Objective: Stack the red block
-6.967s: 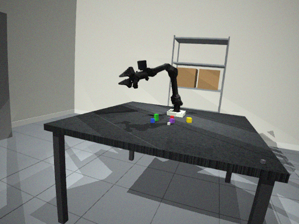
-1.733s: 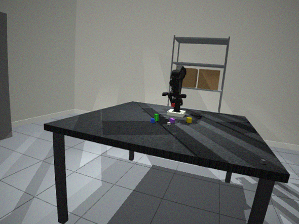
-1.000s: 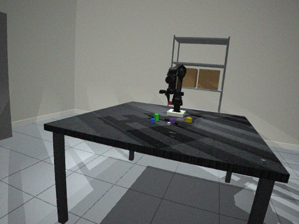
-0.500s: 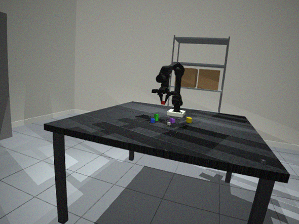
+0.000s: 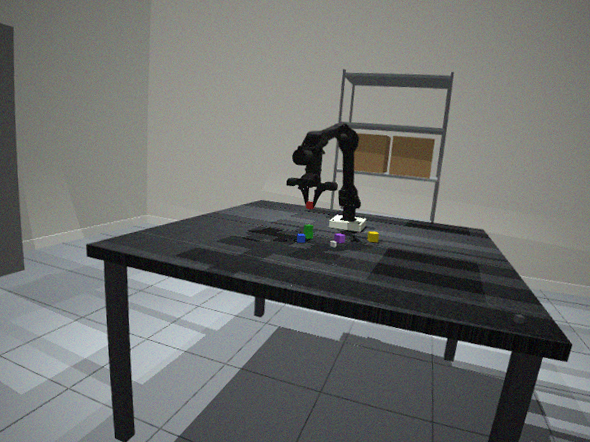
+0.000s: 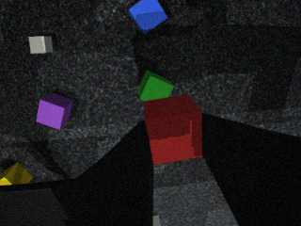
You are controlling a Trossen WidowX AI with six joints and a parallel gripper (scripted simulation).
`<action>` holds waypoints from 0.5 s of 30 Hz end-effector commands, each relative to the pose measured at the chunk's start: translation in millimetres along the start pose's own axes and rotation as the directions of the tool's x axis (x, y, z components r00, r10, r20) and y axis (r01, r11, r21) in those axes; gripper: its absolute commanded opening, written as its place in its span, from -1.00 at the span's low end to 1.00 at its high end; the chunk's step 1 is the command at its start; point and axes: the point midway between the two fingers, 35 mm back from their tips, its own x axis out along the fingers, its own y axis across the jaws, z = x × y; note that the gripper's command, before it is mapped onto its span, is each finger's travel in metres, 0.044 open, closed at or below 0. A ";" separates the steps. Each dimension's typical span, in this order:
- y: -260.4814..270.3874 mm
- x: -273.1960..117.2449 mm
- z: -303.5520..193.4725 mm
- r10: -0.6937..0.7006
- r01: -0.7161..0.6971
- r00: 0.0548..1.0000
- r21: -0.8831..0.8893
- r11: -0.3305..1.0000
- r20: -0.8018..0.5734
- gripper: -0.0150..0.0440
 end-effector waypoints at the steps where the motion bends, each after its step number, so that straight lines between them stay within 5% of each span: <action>1: -0.5 12.6 1.2 0.006 -0.006 1.000 -0.005 1.000 -0.002 -0.49; 15: 0.2 50.7 -1.2 0.006 -0.006 1.000 -0.005 1.000 -0.002 -0.49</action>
